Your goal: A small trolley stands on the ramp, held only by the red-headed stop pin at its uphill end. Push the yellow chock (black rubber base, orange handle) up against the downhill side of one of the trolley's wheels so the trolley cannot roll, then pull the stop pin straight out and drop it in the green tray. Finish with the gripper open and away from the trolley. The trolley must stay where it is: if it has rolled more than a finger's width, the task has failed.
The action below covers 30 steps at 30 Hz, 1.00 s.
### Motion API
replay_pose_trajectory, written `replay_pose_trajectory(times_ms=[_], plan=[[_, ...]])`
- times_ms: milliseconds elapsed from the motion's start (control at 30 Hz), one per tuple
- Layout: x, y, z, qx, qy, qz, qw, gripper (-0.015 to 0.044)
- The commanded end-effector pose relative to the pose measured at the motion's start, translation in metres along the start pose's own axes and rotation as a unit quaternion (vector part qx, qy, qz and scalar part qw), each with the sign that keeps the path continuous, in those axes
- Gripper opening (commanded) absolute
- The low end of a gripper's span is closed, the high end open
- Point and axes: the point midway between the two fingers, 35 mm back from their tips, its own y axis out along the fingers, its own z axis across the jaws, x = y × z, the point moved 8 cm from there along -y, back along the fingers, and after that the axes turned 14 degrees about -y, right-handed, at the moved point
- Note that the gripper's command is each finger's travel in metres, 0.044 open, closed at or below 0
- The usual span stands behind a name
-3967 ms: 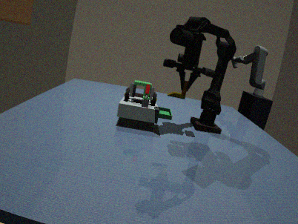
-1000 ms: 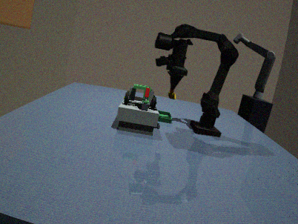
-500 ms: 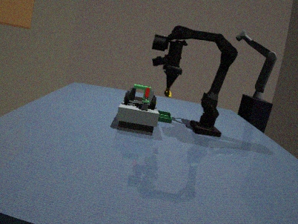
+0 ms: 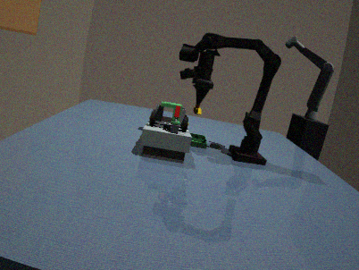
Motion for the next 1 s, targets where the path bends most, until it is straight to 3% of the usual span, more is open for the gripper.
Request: replay_pose_trajectory(times_ms=[0, 400, 633, 967], plan=[[0.000, 0.001, -0.018, -0.003, -0.001, -0.001, 1.000, 0.0000], [0.000, 0.002, -0.060, -0.006, -0.001, -0.001, 1.000, 0.0000], [-0.003, 0.003, -0.073, 0.048, -0.001, -0.014, 0.999, 0.0000], [0.011, 0.006, -0.079, 0.049, -0.001, -0.015, 0.999, 0.0000]])
